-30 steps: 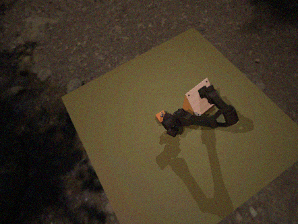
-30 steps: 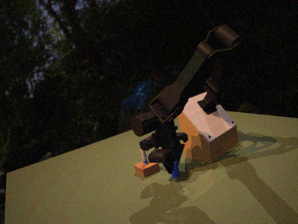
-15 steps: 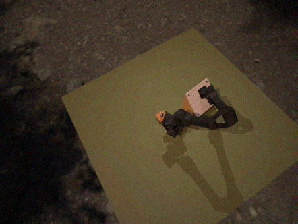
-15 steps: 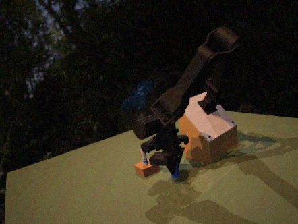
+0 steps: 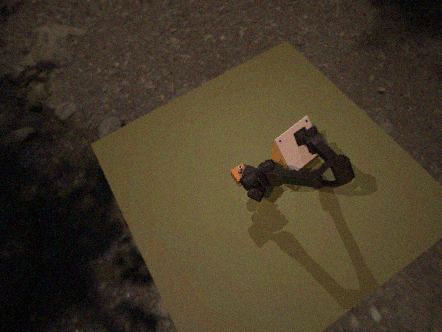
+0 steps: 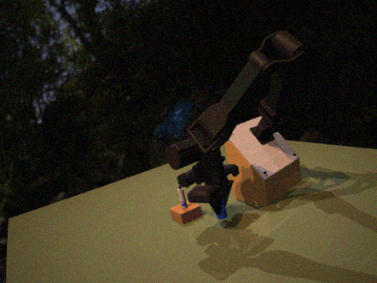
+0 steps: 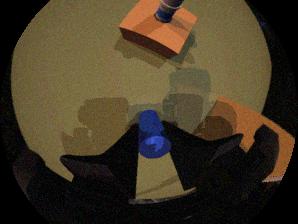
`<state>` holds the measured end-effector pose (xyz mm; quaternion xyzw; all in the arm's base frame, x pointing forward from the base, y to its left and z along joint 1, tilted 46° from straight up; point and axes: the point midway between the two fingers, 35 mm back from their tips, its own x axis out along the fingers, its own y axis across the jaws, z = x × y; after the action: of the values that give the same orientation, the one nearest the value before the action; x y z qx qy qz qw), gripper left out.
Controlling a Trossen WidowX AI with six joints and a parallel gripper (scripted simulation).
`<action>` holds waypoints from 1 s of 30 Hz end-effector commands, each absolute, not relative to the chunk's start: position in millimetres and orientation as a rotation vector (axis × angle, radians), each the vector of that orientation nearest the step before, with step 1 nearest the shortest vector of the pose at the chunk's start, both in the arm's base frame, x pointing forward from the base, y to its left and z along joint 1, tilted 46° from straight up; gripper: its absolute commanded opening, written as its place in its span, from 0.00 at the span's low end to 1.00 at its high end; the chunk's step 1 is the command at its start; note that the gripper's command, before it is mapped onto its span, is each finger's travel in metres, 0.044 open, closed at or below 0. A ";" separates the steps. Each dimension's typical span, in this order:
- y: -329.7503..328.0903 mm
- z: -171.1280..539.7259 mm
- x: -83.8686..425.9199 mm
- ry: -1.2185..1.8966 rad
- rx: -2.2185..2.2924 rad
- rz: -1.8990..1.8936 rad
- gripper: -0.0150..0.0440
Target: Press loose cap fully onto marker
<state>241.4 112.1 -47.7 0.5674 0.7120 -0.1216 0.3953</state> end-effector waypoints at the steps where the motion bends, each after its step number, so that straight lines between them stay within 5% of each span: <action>1: 105.5 -40.2 247.0 1.791 1.436 -0.295 0.25; 30: 43.9 -27.9 266.1 1.778 1.428 -0.309 0.25</action>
<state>259.4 53.8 -25.9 0.5678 0.7079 -0.1231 0.4016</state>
